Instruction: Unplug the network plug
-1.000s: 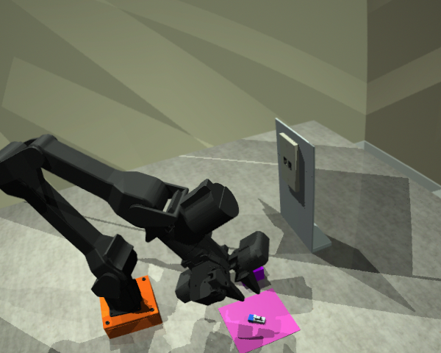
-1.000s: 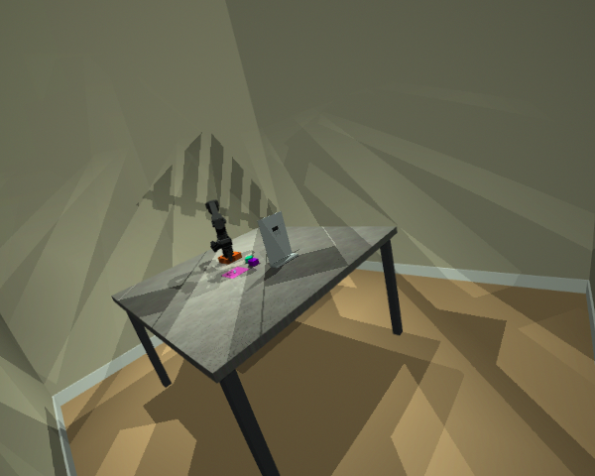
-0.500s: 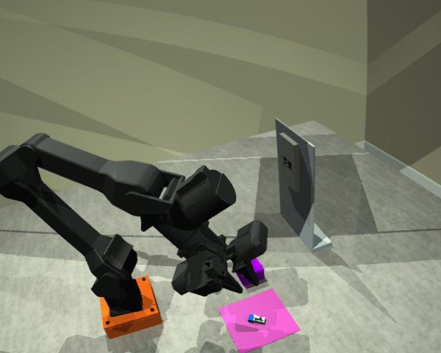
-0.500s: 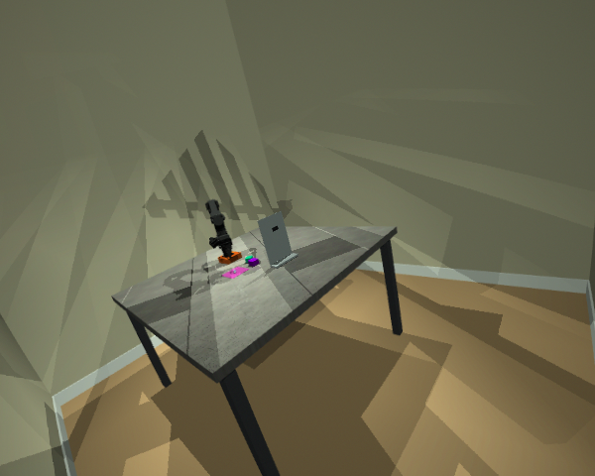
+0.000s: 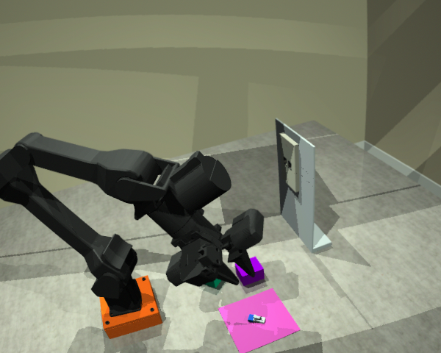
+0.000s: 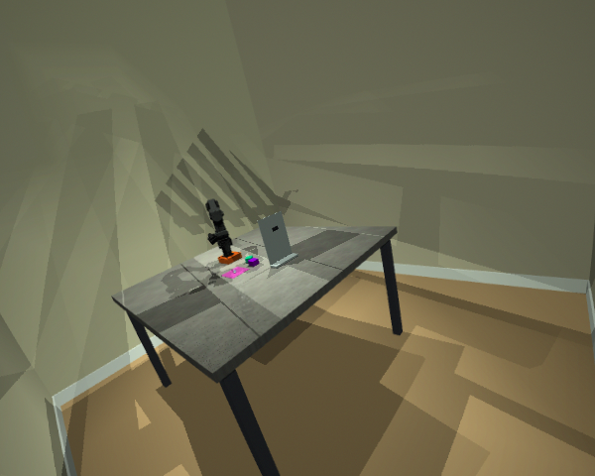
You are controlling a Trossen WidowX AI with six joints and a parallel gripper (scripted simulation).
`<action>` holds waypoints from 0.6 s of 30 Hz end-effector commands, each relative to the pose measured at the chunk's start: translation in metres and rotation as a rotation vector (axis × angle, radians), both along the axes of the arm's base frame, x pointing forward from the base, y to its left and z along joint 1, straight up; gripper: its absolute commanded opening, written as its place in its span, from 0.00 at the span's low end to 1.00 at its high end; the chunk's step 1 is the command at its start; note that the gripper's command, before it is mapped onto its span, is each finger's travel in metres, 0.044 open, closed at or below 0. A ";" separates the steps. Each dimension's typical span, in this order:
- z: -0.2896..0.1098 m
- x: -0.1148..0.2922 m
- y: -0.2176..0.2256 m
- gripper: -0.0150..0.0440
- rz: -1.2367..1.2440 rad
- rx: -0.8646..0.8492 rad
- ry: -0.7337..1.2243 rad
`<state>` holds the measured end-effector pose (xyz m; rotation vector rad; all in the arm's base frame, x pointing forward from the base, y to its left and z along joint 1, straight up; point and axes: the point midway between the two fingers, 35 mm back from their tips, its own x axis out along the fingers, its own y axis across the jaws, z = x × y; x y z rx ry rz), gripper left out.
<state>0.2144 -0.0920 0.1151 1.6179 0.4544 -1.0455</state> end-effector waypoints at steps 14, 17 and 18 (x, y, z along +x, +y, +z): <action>0.036 0.003 -0.001 0.52 0.001 -0.001 -0.003; 0.045 0.003 -0.002 0.52 0.002 -0.001 -0.004; 0.048 0.003 -0.002 0.52 0.002 -0.001 -0.004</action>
